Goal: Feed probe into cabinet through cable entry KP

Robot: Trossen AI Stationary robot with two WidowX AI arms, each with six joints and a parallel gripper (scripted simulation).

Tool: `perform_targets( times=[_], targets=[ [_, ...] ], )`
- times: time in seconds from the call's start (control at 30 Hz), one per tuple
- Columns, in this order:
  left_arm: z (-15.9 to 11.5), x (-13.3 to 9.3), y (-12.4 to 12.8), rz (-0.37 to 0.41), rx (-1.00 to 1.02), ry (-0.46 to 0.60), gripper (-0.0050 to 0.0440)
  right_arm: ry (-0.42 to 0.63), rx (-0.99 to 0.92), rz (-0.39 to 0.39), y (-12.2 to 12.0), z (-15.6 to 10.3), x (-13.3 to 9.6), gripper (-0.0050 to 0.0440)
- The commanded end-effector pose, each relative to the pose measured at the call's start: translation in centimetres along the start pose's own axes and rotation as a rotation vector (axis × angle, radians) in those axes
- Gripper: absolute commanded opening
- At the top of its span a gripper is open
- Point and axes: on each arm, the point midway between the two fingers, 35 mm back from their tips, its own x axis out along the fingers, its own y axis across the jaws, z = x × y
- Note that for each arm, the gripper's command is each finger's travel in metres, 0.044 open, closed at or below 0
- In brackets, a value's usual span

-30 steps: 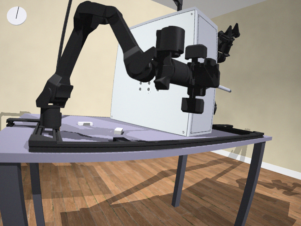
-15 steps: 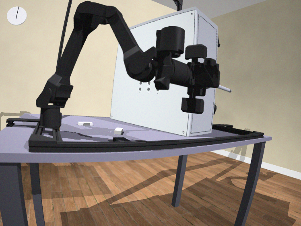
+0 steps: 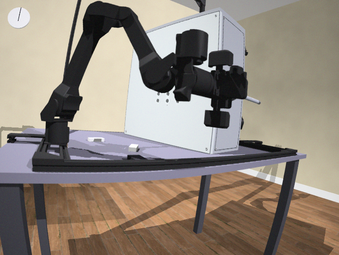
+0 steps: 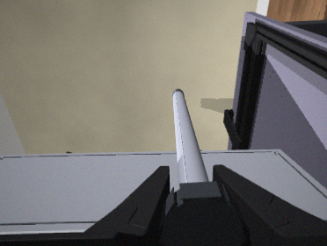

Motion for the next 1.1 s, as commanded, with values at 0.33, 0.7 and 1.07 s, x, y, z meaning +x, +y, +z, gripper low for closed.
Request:
perform_targets(
  times=[0.33, 0.7, 1.07],
  targets=[
    [-0.7, 0.4, 1.7, -0.254, -0.543, 0.021, 0.044, -0.003, 0.004, -0.001, 0.0, 0.1, 0.0, 0.0],
    [-1.4, 0.8, 2.6, -0.441, -0.929, 0.024, 0.044, -0.003, 0.004, -0.001, 0.0, 0.1, 0.0, 0.0],
    [-2.3, 1.1, 3.1, -0.581, -1.225, 0.021, 0.044, -0.003, 0.004, -0.001, 0.0, 0.1, 0.0, 0.0]
  ],
)
